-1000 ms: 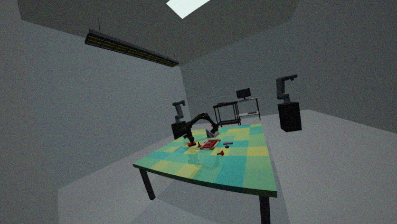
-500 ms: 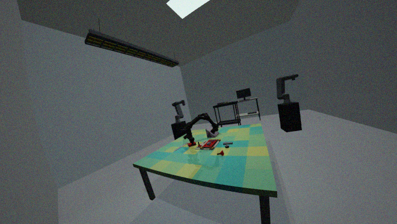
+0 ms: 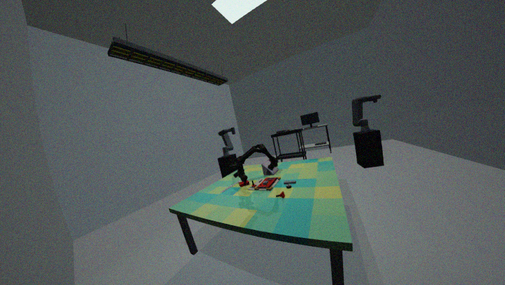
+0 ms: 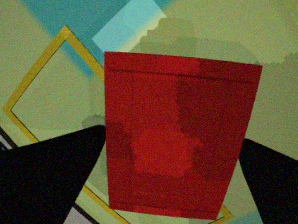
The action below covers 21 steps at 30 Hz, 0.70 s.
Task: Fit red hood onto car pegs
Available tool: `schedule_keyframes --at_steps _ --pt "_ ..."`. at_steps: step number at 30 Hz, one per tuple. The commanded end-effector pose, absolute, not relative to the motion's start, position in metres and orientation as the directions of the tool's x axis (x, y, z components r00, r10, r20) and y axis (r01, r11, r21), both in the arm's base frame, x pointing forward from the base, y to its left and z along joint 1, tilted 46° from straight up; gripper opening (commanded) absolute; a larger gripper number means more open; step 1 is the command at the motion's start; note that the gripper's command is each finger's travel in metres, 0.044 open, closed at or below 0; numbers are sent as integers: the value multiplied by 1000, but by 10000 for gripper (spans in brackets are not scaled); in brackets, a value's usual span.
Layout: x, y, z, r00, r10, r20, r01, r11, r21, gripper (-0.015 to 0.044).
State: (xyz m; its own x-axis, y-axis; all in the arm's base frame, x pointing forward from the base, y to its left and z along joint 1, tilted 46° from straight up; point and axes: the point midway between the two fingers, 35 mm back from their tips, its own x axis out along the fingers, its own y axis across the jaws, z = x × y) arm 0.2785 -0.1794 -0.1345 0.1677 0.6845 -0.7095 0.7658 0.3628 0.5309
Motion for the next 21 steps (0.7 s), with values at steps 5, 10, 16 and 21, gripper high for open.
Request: schedule_keyframes --at_steps 5,10,16,21 --pt "279 -180 -134 168 684 -710 765 363 531 302" --pt "278 -180 -134 168 685 -709 766 362 531 249" --pt "277 -184 -130 169 685 -709 766 361 531 91" --pt "276 -190 -124 169 684 -709 766 361 531 0"
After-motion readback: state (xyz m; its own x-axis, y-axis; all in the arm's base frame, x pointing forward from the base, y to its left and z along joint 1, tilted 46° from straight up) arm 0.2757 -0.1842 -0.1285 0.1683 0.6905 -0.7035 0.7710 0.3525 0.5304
